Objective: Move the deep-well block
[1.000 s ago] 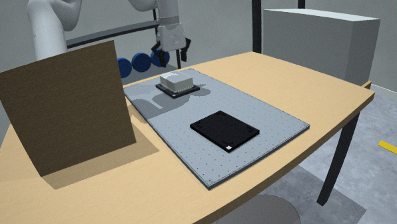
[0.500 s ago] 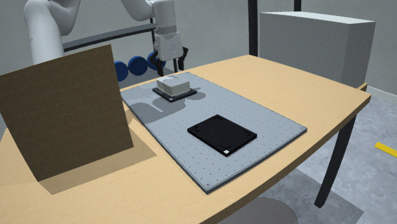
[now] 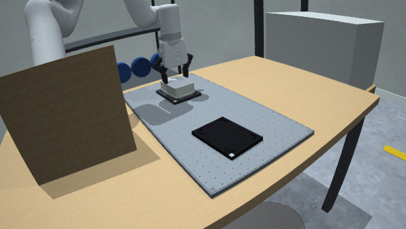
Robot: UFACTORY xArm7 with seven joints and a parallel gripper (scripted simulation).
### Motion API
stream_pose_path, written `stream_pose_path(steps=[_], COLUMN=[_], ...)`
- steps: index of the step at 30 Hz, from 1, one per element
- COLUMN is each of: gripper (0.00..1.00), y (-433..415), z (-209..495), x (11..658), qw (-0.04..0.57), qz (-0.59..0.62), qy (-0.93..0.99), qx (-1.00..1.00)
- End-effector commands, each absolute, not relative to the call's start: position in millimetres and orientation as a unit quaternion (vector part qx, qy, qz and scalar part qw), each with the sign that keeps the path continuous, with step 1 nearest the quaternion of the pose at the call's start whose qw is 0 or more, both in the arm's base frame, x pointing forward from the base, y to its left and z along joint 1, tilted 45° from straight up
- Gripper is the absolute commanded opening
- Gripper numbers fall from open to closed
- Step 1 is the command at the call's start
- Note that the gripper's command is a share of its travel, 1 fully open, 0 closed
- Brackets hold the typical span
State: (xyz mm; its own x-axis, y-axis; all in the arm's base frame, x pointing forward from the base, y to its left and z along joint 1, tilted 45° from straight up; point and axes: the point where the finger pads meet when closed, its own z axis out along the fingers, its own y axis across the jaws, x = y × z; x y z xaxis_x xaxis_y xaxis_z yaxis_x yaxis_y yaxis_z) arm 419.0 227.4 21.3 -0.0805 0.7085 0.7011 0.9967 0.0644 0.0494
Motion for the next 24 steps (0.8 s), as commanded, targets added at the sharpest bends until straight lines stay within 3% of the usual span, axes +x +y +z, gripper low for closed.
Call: stream_pose_path(steps=[1, 24], gripper=[1.00, 1.00], y=[229.3, 240.7], z=[18.3, 6.8], x=[421.1, 421.0], qw=[0.259, 0.259], qz=[-0.277, -0.277], qy=[-0.681, -0.681], qx=[-0.627, -0.627])
